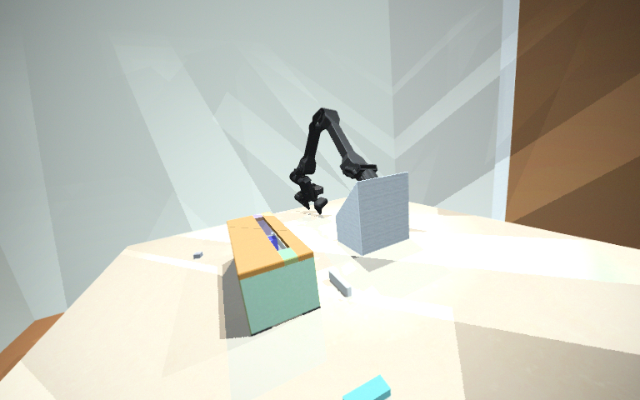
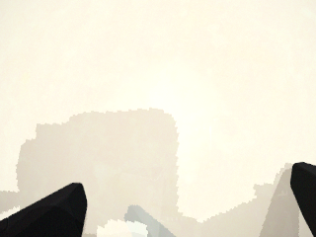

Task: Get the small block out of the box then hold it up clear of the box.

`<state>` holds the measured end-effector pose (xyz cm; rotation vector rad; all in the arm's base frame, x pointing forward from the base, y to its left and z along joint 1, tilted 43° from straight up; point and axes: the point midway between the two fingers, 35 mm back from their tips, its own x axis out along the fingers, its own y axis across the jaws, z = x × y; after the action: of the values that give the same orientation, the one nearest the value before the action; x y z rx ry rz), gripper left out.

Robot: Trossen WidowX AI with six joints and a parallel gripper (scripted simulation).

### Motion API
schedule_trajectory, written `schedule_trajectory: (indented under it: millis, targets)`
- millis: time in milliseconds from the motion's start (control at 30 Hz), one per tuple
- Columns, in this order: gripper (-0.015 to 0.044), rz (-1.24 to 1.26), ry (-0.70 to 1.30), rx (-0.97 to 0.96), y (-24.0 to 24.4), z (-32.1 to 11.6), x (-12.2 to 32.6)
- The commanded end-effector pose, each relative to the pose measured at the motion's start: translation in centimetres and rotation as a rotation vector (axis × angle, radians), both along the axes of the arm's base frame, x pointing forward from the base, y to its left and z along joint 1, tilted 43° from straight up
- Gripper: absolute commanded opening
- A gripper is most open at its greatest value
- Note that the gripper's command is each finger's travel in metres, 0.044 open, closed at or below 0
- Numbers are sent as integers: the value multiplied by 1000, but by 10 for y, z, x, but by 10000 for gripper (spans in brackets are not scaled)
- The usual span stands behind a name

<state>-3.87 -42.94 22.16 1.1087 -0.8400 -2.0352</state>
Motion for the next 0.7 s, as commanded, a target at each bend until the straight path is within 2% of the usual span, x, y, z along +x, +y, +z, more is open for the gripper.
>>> schedule_trajectory:
  millis: [0,333,667]
  targets:
    - [400,100,-68,10,3,-2,48]
    - [400,364,-225,110,45,-14,180]
    - [400,639,-327,280,138,-28,296]
